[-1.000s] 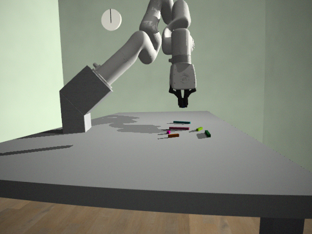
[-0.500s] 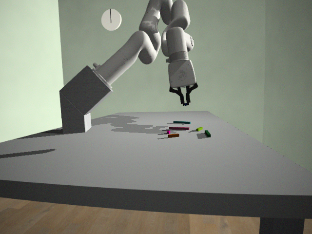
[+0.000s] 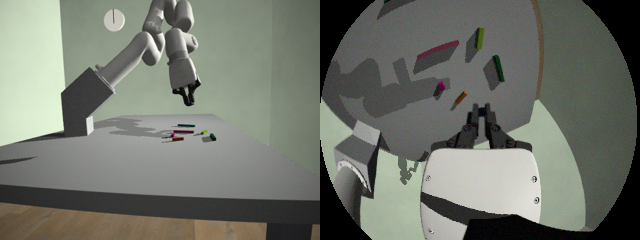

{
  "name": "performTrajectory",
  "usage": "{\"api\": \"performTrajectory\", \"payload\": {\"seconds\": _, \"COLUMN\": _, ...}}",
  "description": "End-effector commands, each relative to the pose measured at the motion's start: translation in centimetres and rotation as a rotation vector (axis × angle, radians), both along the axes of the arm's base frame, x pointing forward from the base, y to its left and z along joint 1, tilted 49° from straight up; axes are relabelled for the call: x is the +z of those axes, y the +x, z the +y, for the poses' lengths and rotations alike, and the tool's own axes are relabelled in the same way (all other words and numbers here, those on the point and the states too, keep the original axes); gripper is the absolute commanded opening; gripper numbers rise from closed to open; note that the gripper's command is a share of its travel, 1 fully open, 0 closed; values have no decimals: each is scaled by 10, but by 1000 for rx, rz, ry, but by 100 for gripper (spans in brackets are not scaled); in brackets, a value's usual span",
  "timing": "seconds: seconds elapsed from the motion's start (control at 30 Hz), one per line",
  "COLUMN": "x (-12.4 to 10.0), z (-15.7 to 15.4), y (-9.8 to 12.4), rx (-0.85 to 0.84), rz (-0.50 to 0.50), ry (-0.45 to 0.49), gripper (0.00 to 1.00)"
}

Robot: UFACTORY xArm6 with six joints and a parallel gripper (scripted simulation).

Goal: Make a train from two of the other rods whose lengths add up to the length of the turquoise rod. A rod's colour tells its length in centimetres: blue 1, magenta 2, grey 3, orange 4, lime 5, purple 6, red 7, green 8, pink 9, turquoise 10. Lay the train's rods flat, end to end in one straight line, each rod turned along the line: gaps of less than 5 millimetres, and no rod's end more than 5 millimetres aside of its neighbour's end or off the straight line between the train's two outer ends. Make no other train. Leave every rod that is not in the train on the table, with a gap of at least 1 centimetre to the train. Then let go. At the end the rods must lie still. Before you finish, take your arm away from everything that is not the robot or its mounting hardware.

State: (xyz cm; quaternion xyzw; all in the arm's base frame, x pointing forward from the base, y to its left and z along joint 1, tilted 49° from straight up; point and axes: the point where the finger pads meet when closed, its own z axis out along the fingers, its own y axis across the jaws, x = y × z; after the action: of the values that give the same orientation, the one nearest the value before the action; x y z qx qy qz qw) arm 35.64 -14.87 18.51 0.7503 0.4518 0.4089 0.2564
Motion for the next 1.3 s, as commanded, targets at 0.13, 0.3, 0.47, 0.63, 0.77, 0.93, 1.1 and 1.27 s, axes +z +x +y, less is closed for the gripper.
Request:
{"api": "performTrajectory", "payload": {"seconds": 0.13, "x": -4, "z": -11, "y": -10, "rx": -221, "rz": -27, "ry": 156, "gripper": 4}}
{"api": "performTrajectory", "payload": {"seconds": 0.3, "x": -8, "z": -14, "y": -17, "rx": -319, "rz": -35, "ry": 239, "gripper": 4}}
{"api": "performTrajectory", "payload": {"seconds": 0.47, "x": -13, "z": -15, "y": -23, "rx": -412, "rz": -42, "ry": 321, "gripper": 4}}
{"api": "performTrajectory", "payload": {"seconds": 0.63, "x": -18, "z": -15, "y": -30, "rx": -502, "rz": -48, "ry": 403, "gripper": 4}}
{"api": "performTrajectory", "payload": {"seconds": 0.77, "x": -22, "z": -14, "y": -36, "rx": -578, "rz": -53, "ry": 474, "gripper": 4}}
{"api": "performTrajectory", "payload": {"seconds": 0.93, "x": -27, "z": -12, "y": -42, "rx": -652, "rz": -56, "ry": 546, "gripper": 4}}
{"api": "performTrajectory", "payload": {"seconds": 1.1, "x": -34, "z": -8, "y": -50, "rx": -753, "rz": -59, "ry": 646, "gripper": 4}}
{"api": "performTrajectory", "payload": {"seconds": 1.27, "x": -40, "z": -2, "y": -57, "rx": -844, "rz": -60, "ry": 741, "gripper": 4}}
